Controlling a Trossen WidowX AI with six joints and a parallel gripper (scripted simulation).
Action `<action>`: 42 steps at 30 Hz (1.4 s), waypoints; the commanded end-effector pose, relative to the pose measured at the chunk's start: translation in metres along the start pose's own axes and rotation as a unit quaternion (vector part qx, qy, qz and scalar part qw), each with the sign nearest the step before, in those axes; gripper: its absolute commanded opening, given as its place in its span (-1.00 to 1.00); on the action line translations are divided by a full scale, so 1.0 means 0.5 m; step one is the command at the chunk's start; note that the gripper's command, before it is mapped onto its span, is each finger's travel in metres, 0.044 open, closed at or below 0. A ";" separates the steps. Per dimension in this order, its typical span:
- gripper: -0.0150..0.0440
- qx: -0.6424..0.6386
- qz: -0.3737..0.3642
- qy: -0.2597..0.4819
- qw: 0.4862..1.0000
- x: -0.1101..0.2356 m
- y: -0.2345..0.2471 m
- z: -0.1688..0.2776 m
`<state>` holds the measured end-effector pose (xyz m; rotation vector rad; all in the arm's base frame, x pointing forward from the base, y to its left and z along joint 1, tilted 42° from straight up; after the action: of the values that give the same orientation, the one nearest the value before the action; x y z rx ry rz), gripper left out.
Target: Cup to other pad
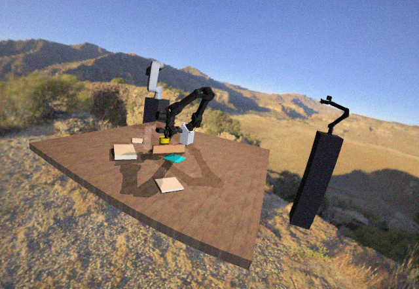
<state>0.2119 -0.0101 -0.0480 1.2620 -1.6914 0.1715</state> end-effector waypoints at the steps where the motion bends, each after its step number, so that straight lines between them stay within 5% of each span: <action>1: -0.49 0.000 0.000 0.000 1.000 0.006 -0.001 0.000; 22: -0.49 -0.002 -0.001 -0.001 1.000 0.151 -0.011 -0.001; 42: -0.49 -0.005 0.001 -0.004 1.000 0.149 -0.012 -0.002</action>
<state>0.2186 -0.0610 0.0067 1.2571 -1.6972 0.1600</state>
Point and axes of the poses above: the point midway between the two fingers, 35 mm back from their tips, its own x axis back along the fingers, its own y axis across the jaws, z = x × y, the point moved 3 cm from there along x, back along the fingers, and after that the axes turned 11 degrees about -x, right-handed, at the moved point
